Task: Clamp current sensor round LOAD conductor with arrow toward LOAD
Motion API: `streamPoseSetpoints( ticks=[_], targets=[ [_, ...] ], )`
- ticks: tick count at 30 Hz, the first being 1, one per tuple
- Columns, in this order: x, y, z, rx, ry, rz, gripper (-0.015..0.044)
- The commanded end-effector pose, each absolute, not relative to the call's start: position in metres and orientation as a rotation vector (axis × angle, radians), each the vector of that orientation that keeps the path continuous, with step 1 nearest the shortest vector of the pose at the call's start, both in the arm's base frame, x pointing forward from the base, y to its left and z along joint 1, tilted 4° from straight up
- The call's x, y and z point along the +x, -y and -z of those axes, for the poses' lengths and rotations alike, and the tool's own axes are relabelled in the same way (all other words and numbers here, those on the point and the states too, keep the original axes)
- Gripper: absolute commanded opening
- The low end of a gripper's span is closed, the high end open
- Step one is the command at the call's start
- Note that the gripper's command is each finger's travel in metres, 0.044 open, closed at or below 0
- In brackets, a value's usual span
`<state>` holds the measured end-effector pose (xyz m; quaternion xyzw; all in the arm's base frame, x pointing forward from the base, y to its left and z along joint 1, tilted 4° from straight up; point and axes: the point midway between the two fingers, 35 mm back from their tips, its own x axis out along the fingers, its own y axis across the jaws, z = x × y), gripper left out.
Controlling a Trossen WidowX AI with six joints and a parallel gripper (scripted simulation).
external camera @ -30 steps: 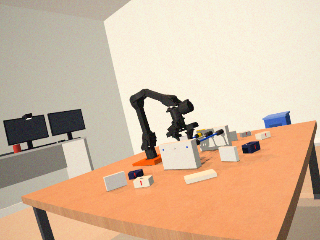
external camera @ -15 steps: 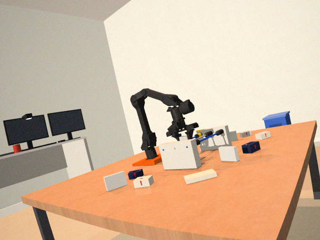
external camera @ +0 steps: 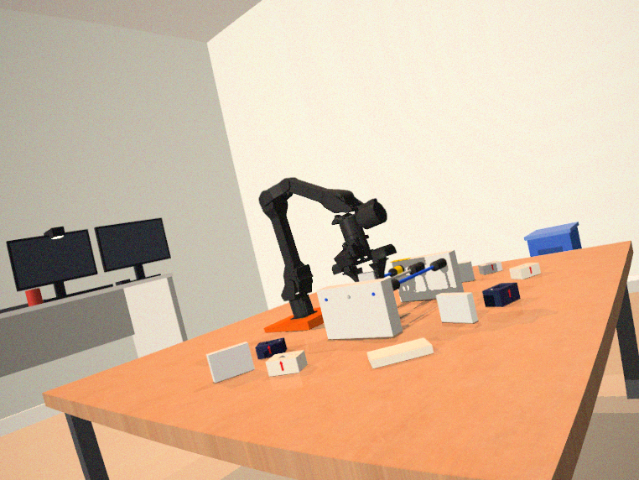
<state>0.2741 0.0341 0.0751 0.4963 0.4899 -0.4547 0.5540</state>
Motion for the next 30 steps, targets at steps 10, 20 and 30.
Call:
streamPoseSetpoints(
  ticks=[10,20,30],
  targets=[
    [0.2746,-0.0341,-0.0744,1.175,-1.155,1.072,0.0184],
    [0.2746,-0.0341,-0.0744,1.175,-1.155,1.072,0.0268],
    [0.2746,-0.0341,-0.0744,1.175,-1.155,1.072,0.0268]
  ],
)
